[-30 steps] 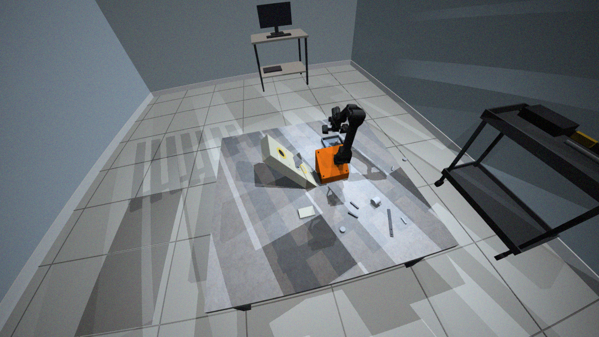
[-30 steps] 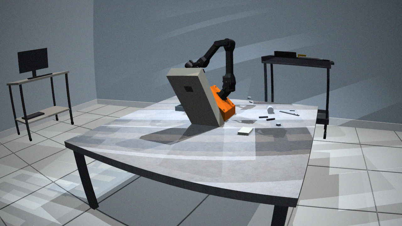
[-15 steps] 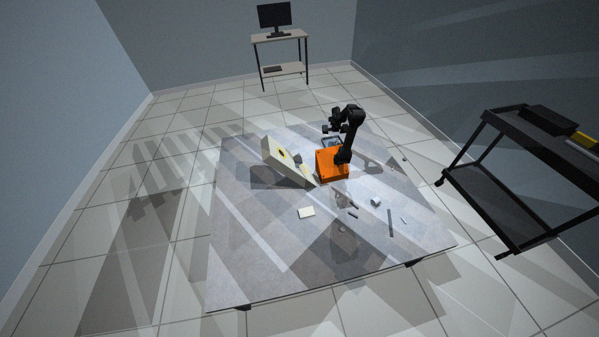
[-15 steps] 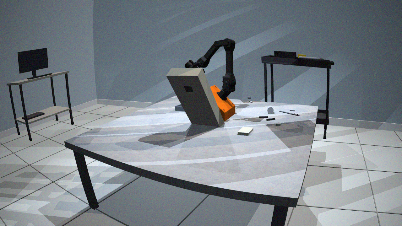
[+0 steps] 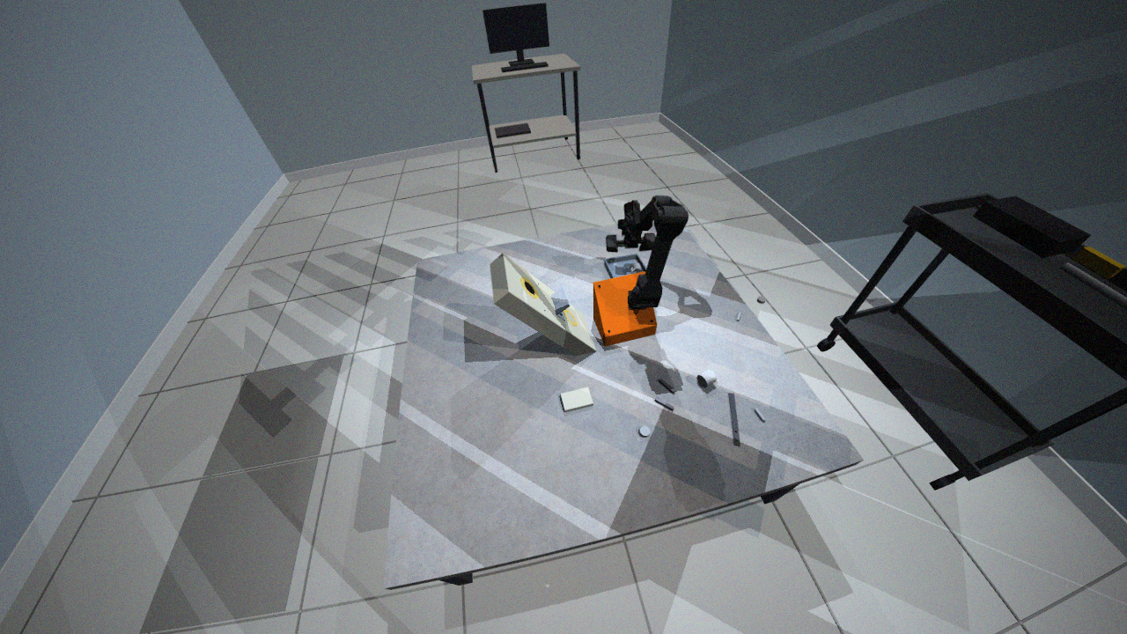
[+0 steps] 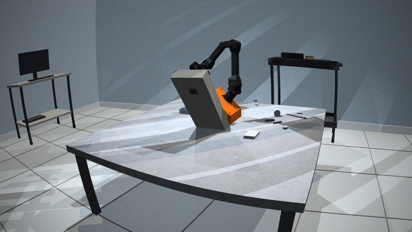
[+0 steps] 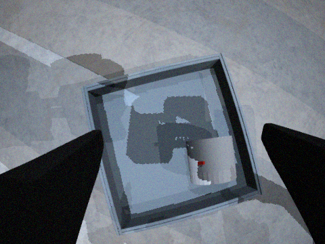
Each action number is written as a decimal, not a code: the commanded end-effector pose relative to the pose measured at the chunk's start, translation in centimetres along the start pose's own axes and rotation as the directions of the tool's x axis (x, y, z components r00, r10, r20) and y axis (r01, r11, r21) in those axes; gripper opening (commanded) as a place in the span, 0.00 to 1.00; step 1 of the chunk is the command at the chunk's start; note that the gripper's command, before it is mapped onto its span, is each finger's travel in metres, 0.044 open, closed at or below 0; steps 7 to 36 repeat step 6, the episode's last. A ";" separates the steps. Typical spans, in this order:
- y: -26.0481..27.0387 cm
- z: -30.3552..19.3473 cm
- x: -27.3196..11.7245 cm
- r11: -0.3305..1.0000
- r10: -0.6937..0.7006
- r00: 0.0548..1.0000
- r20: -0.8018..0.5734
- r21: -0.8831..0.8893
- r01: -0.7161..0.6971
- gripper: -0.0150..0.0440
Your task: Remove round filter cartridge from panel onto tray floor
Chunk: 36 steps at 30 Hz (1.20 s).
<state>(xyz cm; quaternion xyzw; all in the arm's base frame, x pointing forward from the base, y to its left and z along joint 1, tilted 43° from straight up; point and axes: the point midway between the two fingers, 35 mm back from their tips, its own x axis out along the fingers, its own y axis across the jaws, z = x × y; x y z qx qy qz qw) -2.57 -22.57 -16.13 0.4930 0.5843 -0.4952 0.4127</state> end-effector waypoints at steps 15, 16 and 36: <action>0.0 -0.2 0.1 1.000 0.000 1.000 -0.005 -0.002 0.000 1.00; 0.0 -0.2 0.1 1.000 0.000 1.000 -0.005 -0.002 0.000 1.00; 0.0 -0.2 0.1 1.000 0.000 1.000 -0.005 -0.002 0.000 1.00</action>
